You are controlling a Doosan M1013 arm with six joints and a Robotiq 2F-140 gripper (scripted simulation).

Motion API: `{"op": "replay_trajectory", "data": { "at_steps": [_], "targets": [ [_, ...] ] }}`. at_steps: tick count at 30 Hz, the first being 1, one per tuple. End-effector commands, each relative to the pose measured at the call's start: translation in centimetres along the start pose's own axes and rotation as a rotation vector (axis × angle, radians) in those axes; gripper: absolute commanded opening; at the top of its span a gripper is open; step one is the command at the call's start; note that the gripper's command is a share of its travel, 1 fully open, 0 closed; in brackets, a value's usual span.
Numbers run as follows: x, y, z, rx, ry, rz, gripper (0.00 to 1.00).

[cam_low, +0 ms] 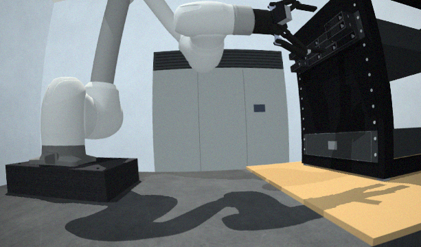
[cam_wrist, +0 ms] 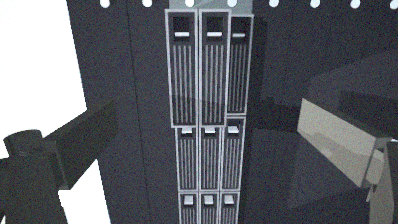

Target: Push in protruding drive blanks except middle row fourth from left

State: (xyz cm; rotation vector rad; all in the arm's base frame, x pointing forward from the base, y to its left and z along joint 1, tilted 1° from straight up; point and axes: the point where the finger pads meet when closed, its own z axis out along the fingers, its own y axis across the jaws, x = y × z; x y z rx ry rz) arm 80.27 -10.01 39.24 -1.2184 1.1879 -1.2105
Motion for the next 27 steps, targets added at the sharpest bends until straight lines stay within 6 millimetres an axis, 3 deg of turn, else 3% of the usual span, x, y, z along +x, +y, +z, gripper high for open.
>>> {"op": "replay_trajectory", "data": {
  "at_steps": [1,9,24,27],
  "targets": [
    [-0.6,-0.1,0.0,0.001,0.000,0.000,1.00],
    [-2.6,0.0,0.0,0.001,0.000,0.000,1.00],
    [-10.0,0.3,0.0,0.001,0.000,0.000,1.00],
    [-10.5,0.4,0.0,0.001,0.000,0.000,1.00]
  ]
}}
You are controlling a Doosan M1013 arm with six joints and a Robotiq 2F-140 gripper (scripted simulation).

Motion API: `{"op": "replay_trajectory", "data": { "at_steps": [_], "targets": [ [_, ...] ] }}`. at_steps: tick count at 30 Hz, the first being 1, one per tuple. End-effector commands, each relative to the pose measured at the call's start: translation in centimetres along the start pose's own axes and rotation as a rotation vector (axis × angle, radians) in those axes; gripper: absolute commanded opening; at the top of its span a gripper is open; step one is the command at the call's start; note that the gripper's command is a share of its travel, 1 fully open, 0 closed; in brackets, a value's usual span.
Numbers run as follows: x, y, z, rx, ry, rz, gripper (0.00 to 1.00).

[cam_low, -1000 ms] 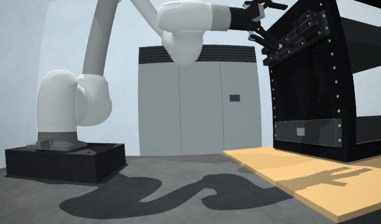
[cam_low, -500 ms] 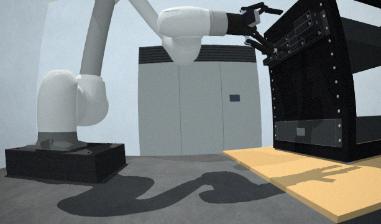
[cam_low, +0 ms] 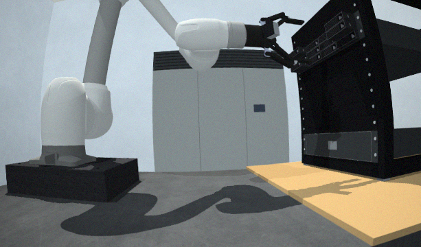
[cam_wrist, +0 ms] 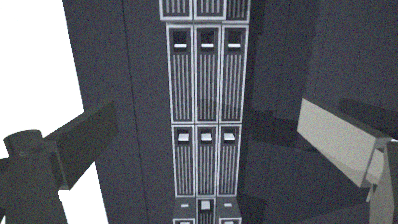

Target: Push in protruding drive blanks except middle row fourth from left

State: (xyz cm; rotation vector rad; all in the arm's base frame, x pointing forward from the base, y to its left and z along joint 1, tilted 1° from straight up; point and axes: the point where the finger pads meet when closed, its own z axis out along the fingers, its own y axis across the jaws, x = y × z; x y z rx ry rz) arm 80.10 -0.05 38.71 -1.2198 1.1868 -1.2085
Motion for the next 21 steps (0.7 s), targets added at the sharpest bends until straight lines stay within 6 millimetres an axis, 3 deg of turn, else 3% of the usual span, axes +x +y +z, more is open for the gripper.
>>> {"op": "replay_trajectory", "data": {
  "at_steps": [1,14,16,21],
  "targets": [
    [-1.2,0.0,0.0,0.002,0.003,0.000,1.00],
    [-8.8,0.3,0.1,0.002,0.003,0.000,1.00],
    [-8.8,0.3,0.1,0.002,0.003,0.000,1.00],
    [-11.6,0.4,0.1,0.002,0.003,0.000,1.00]
  ]
}}
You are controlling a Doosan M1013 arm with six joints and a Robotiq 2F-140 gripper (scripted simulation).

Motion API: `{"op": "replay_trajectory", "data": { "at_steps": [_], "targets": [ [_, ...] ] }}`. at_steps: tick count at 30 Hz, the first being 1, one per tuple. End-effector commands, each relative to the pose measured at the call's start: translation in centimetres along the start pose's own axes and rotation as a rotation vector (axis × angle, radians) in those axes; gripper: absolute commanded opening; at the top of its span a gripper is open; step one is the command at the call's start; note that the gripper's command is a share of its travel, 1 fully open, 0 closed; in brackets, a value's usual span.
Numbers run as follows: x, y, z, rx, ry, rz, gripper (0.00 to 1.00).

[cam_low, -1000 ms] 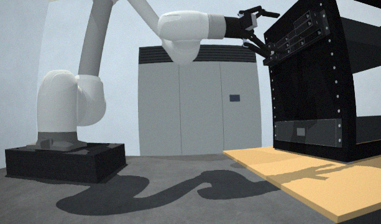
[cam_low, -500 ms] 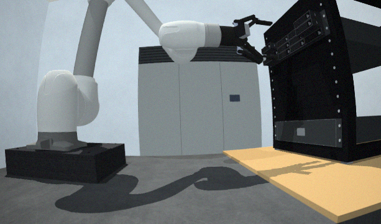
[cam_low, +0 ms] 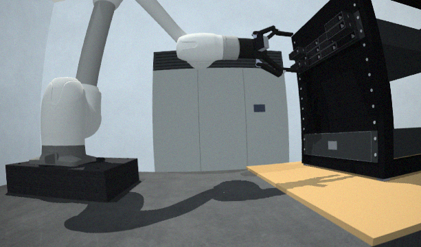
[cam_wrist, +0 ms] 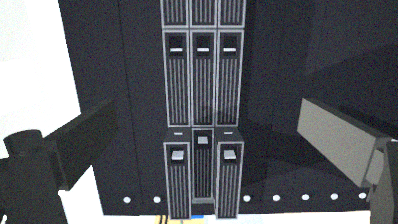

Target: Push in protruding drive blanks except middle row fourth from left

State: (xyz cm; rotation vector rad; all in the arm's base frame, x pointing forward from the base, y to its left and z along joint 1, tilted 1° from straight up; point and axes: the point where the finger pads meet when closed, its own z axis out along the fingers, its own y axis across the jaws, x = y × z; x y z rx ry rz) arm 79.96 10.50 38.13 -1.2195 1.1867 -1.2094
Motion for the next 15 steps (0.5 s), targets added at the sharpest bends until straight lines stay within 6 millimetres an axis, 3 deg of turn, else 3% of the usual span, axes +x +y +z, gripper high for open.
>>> {"op": "replay_trajectory", "data": {
  "at_steps": [1,10,15],
  "targets": [
    [-1.6,0.0,0.0,0.001,0.002,0.000,1.00],
    [-6.0,0.2,0.0,0.001,0.002,0.000,1.00],
    [-7.1,0.2,0.0,0.001,0.002,0.000,1.00]
  ]
}}
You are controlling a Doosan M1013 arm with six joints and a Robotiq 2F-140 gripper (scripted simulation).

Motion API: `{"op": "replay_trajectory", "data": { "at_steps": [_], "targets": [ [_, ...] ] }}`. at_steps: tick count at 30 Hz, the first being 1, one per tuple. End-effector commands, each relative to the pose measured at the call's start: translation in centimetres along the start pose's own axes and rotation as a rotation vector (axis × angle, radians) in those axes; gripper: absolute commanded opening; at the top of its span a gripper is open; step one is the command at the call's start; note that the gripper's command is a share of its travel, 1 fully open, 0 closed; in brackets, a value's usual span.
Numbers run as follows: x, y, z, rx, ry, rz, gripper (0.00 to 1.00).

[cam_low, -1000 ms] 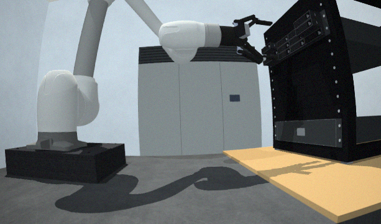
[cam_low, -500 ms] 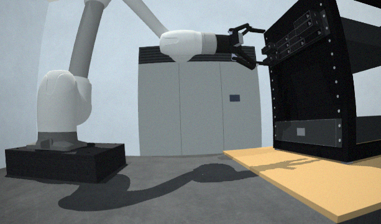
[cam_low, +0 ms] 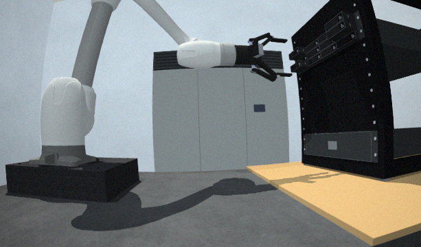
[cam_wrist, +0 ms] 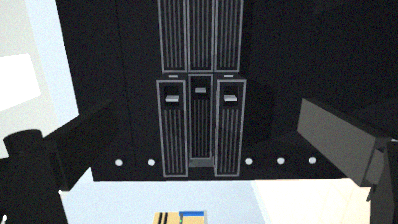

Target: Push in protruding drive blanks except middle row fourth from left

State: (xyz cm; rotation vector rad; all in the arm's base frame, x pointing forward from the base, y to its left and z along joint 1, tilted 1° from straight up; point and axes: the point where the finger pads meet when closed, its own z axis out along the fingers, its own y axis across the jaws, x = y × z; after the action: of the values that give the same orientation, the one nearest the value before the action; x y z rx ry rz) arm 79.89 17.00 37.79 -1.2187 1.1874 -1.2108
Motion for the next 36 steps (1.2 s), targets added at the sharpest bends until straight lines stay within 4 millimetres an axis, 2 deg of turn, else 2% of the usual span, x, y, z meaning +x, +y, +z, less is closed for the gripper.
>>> {"op": "replay_trajectory", "data": {
  "at_steps": [1,12,36],
  "targets": [
    [-1.0,0.0,0.0,0.001,0.000,0.000,1.00],
    [-3.7,0.1,0.0,0.001,0.000,0.000,1.00],
    [-4.3,0.1,0.0,0.001,0.000,0.000,1.00]
  ]
}}
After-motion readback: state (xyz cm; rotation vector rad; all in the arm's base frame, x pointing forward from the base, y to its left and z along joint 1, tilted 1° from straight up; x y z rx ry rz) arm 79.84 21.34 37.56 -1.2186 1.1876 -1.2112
